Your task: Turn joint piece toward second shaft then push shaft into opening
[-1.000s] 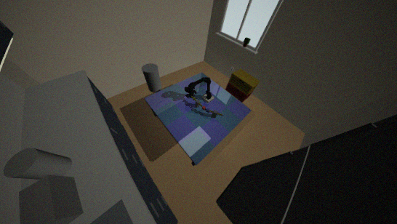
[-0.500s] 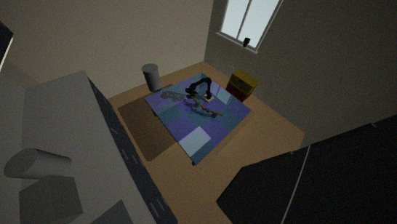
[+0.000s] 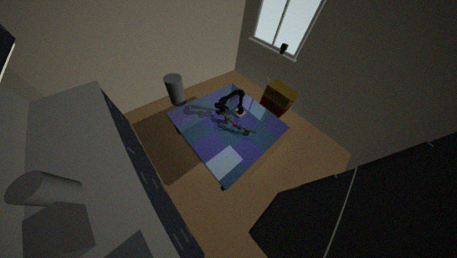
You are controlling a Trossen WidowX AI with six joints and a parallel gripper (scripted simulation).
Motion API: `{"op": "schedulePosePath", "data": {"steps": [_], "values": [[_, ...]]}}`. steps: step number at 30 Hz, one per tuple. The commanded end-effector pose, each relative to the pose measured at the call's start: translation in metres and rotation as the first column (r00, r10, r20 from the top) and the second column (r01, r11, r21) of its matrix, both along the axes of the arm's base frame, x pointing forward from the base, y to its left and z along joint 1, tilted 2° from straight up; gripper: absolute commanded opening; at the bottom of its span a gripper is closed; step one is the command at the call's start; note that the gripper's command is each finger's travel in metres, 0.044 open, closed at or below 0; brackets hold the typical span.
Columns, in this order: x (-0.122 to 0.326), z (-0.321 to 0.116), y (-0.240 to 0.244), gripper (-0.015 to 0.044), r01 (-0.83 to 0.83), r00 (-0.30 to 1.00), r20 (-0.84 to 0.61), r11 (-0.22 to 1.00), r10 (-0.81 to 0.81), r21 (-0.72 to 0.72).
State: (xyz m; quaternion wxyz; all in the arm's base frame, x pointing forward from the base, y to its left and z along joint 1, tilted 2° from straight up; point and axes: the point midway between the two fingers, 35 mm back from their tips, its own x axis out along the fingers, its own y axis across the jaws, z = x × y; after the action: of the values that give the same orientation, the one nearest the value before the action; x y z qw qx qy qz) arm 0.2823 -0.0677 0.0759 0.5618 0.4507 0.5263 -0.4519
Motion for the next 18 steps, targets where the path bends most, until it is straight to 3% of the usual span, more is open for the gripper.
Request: {"op": "schedulePosePath", "data": {"steps": [1, 18], "values": [[-0.0011, -0.0007, 0.0063, 0.0000, 0.001, 1.000, 0.002, 1.000, -0.001, 0.000], [-0.0023, -0.0006, 0.0128, 0.0000, 0.001, 1.000, 0.000, 1.000, -0.001, -0.001]]}}
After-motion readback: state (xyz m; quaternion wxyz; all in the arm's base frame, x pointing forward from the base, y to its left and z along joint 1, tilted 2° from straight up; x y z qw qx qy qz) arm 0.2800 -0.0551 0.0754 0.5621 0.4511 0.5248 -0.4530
